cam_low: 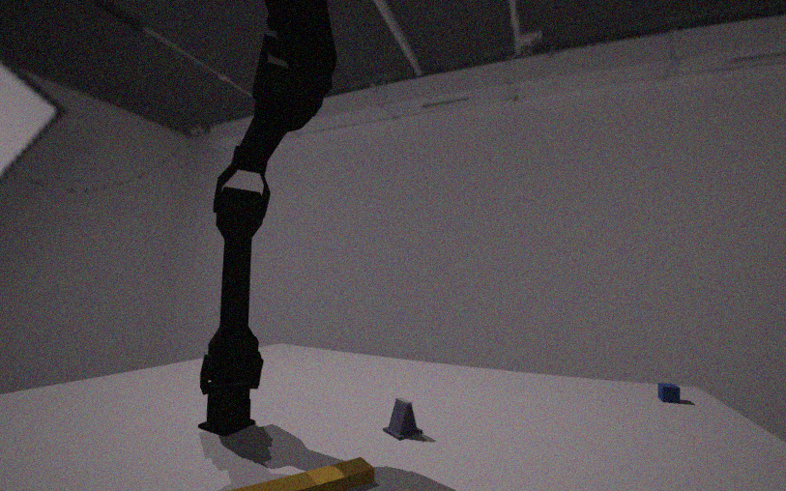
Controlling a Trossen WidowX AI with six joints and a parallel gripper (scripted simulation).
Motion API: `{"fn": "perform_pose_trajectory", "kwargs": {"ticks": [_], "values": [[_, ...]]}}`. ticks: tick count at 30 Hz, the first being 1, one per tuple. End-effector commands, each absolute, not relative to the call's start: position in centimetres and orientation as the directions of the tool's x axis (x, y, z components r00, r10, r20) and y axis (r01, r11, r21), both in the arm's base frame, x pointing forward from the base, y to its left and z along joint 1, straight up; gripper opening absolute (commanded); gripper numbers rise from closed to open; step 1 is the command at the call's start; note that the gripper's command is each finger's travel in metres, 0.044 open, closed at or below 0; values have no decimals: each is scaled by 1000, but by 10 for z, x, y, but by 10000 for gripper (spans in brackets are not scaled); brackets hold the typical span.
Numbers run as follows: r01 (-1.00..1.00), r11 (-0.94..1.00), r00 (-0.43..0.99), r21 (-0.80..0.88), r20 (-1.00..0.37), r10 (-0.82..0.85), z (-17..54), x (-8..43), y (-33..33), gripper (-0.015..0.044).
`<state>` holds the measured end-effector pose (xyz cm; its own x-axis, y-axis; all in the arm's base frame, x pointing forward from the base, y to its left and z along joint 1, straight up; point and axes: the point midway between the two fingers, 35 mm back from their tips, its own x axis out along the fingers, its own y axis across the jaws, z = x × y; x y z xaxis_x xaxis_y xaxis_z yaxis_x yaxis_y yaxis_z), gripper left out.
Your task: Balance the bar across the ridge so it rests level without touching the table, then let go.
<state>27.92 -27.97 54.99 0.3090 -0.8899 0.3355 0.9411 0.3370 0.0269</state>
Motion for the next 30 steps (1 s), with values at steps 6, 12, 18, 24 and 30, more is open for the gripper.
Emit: {"fn": "perform_pose_trajectory", "kwargs": {"ticks": [6, 12, 18, 24, 30], "values": [[788, 439, 502, -432, 38, -864, 454, 326, -279, 315], [554, 536, 566, -637, -183, -804, 387, 341, -268, 315], [253, 629, 575, -735, -409, -709, 321, 344, -249, 315], [-71, 696, 526, -715, -620, -582, 258, 333, -223, 315], [-376, 717, 423, -587, -797, -431, 202, 311, -191, 315]]}}
